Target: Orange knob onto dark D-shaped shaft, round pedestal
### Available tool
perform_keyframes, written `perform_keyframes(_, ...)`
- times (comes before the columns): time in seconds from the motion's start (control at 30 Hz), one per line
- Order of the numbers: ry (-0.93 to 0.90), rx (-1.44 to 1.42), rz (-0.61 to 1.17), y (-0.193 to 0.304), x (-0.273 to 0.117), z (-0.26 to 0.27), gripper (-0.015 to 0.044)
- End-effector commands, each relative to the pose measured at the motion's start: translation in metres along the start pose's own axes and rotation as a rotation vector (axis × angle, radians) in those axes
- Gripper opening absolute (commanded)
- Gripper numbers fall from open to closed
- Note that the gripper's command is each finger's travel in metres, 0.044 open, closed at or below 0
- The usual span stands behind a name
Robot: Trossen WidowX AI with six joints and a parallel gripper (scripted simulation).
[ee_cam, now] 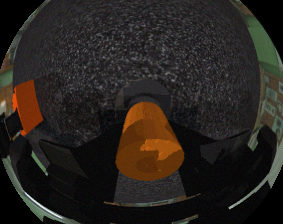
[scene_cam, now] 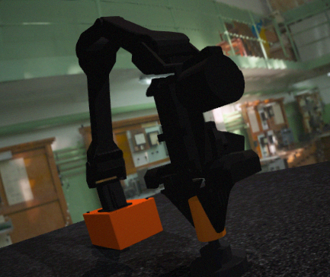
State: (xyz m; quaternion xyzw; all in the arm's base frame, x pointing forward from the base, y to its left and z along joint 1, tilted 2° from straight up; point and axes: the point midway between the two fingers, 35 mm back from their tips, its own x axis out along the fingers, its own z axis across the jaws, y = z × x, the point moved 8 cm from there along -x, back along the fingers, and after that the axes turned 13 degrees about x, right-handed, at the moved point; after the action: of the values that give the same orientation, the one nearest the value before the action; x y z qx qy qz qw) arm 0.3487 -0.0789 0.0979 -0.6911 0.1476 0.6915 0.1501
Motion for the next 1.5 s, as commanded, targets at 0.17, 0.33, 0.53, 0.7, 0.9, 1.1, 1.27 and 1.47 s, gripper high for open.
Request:
perform_keyframes(0.17, 0.006, -0.005, 0.001, 0.0000, -0.0039, -0.0012, 0.0000)
perform_keyframes(0.33, 0.006, -0.091, 0.001, -0.0002, -0.0052, -0.0016, 0.0000)
perform_keyframes(0.53, 0.006, -0.214, 0.001, -0.0010, -0.0058, -0.0038, 0.0000)
perform_keyframes(0.7, 0.006, -0.214, 0.001, -0.0009, -0.0010, -0.0031, 0.0000)
perform_keyframes(0.9, 0.006, -0.214, 0.001, -0.0007, -0.0001, -0.0026, 0.0000)
perform_keyframes(1.1, 0.006, -0.214, 0.001, -0.0005, 0.0005, -0.0019, 0.0000)
perform_keyframes(1.27, 0.006, -0.214, 0.001, 0.0000, -0.0040, -0.0003, 0.0000)
perform_keyframes(1.47, 0.005, -0.339, 0.002, 0.0006, -0.0054, 0.0014, 0.0000)
